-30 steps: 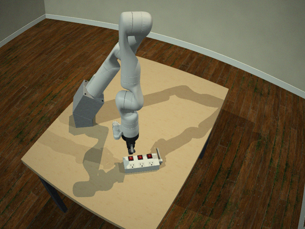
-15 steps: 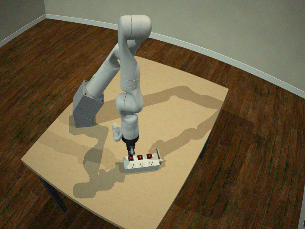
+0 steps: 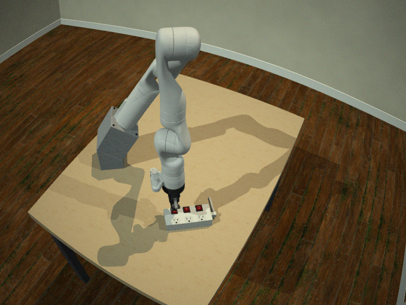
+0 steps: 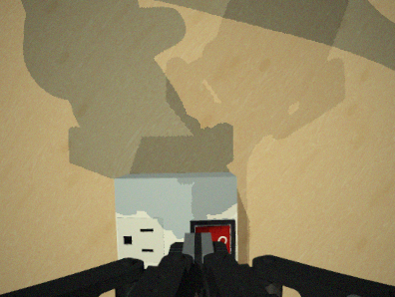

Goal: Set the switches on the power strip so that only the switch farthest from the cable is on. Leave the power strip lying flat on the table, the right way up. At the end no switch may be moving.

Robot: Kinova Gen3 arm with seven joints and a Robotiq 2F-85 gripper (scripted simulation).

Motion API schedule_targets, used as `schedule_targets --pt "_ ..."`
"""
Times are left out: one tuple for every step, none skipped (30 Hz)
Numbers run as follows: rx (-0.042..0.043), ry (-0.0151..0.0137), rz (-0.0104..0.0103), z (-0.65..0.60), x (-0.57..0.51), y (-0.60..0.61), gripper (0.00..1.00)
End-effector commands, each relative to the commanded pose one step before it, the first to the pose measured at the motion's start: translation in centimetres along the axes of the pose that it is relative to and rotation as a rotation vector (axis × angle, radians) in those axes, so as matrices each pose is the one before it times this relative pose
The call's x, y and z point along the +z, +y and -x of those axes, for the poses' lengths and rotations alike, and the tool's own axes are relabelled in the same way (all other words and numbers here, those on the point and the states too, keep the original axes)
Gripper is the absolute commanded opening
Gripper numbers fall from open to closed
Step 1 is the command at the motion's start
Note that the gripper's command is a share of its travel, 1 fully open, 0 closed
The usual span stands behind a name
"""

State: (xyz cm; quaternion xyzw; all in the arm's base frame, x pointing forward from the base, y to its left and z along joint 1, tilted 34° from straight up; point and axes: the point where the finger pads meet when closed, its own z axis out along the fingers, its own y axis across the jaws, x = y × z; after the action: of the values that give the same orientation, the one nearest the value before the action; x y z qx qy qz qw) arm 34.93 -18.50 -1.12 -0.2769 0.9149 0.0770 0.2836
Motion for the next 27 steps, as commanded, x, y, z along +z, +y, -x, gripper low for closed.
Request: schedule_targets --pt "-0.00015 -0.00278 0.00619 0.103 0.467 0.206 0.0" --pt "0.0 0.0 0.0 0.0 0.099 0.0 0.0" --pt "0.0 0.00001 0.0 0.0 0.092 0.0 0.0" --pt "0.0 0.00001 0.0 0.0 0.085 0.0 0.0" --pt "0.0 -0.00001 0.0 0.0 0.079 -0.001 0.0" --pt "0.0 0.0 0.0 0.0 0.072 -0.001 0.0" --pt "0.0 0.0 0.0 0.0 0.064 0.0 0.0" --pt "0.0 0.0 0.0 0.0 0.0 0.0 0.0" --pt "0.0 0.0 0.0 0.0 0.0 0.0 0.0" --pt "0.0 0.0 0.0 0.0 0.057 0.0 0.0" --pt "0.0 0.0 0.0 0.0 0.049 0.0 0.0" --pt "0.0 0.0 0.0 0.0 0.042 0.0 0.0" --pt "0.0 0.0 0.0 0.0 0.035 0.0 0.0" --pt "0.0 0.0 0.0 0.0 0.028 0.0 0.0" --pt "0.0 0.0 0.0 0.0 0.022 0.0 0.0" --pt "0.0 0.0 0.0 0.0 0.016 0.0 0.0" --pt "0.0 0.0 0.0 0.0 0.011 0.0 0.0" --pt "0.0 0.0 0.0 0.0 0.007 0.0 0.0" --pt "0.0 0.0 0.0 0.0 0.004 0.0 0.0" --pt "0.0 0.0 0.0 0.0 0.001 0.0 0.0" --pt "0.0 0.0 0.0 0.0 0.0 0.0 0.0" --pt "0.0 0.0 0.0 0.0 0.0 0.0 0.0" --pt "0.0 0.0 0.0 0.0 0.0 0.0 0.0" --pt "0.0 0.0 0.0 0.0 0.0 0.0 0.0" --pt "0.0 0.0 0.0 0.0 0.0 0.0 0.0" --pt "0.0 0.0 0.0 0.0 0.0 0.0 0.0" --pt "0.0 0.0 0.0 0.0 0.0 0.0 0.0"
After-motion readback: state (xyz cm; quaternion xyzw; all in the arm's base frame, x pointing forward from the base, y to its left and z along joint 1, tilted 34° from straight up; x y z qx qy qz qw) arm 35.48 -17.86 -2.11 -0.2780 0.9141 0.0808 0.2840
